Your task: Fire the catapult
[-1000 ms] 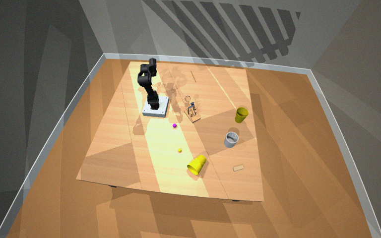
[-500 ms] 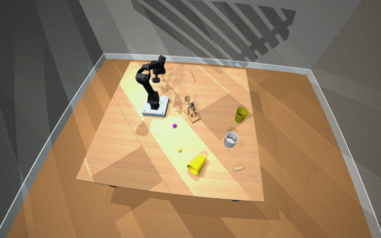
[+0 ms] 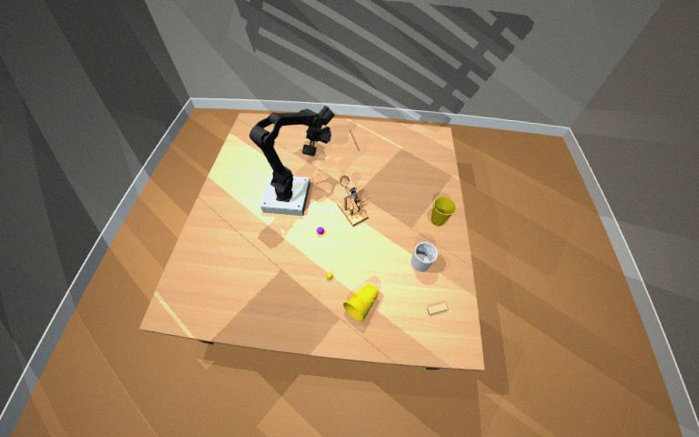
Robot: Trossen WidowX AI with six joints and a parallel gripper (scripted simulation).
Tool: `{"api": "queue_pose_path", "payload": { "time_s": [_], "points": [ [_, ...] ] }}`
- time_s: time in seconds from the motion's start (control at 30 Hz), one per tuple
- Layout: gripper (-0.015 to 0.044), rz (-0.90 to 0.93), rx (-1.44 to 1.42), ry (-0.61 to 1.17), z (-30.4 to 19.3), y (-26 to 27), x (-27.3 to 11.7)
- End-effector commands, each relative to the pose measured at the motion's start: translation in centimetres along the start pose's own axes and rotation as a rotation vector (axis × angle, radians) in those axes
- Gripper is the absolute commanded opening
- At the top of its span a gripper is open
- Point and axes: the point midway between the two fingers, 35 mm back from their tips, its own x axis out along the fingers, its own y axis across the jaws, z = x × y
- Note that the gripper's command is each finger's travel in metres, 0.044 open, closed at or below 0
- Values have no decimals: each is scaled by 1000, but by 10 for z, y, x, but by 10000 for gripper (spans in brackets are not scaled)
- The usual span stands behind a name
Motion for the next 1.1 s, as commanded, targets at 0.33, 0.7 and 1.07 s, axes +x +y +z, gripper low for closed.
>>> {"api": "queue_pose_path", "payload": {
  "time_s": [0.33, 0.7, 1.07],
  "points": [
    [440, -61, 307, -225, 103, -52, -60],
    [440, -144, 623, -385, 157, -111, -116],
    [440, -203, 840, -438, 184, -174, -150]
  ]
}}
